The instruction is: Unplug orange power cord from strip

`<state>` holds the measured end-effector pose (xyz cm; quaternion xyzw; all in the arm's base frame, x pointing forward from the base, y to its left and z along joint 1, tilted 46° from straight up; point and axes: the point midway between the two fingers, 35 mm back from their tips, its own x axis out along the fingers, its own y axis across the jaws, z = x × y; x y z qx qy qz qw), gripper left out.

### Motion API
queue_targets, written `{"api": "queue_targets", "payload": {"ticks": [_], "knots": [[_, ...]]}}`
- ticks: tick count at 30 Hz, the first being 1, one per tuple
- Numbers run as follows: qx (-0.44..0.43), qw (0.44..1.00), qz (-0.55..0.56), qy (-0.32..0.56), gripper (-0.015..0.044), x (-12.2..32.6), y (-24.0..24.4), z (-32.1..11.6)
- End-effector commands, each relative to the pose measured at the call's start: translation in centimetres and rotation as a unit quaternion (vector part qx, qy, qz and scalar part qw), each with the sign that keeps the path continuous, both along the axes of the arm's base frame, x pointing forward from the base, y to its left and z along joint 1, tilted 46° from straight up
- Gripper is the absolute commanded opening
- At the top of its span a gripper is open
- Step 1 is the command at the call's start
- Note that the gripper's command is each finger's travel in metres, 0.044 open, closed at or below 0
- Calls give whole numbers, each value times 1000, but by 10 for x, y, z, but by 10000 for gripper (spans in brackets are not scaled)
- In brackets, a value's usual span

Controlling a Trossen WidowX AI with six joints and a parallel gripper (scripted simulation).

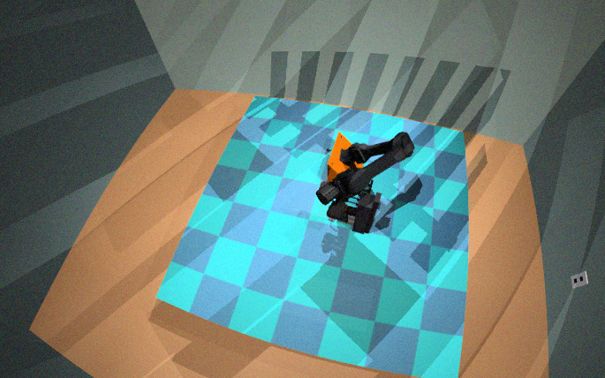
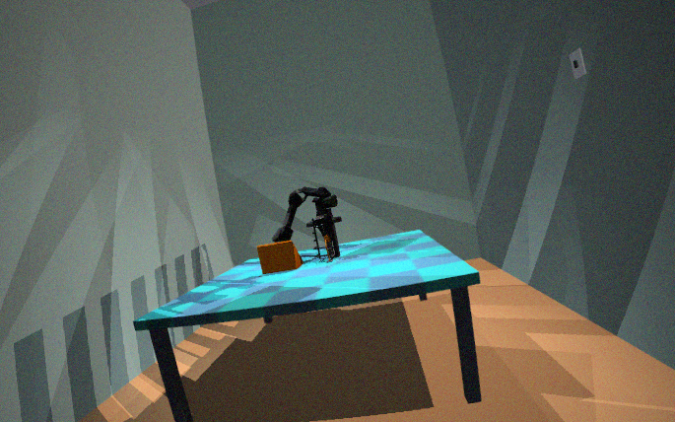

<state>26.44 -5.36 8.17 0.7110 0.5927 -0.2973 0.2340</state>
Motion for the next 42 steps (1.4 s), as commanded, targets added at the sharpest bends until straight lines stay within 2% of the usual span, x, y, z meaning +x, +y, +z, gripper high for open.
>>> {"api": "queue_targets", "payload": {"ticks": [1, 31, 42], "knots": [[0, 1000, 0, 0, 0, 0, 0, 0], [-2, 1000, -2, 2, 0, -6, -35, -30], [1, 1000, -3, 2, 289, -6, -27, -27]]}}
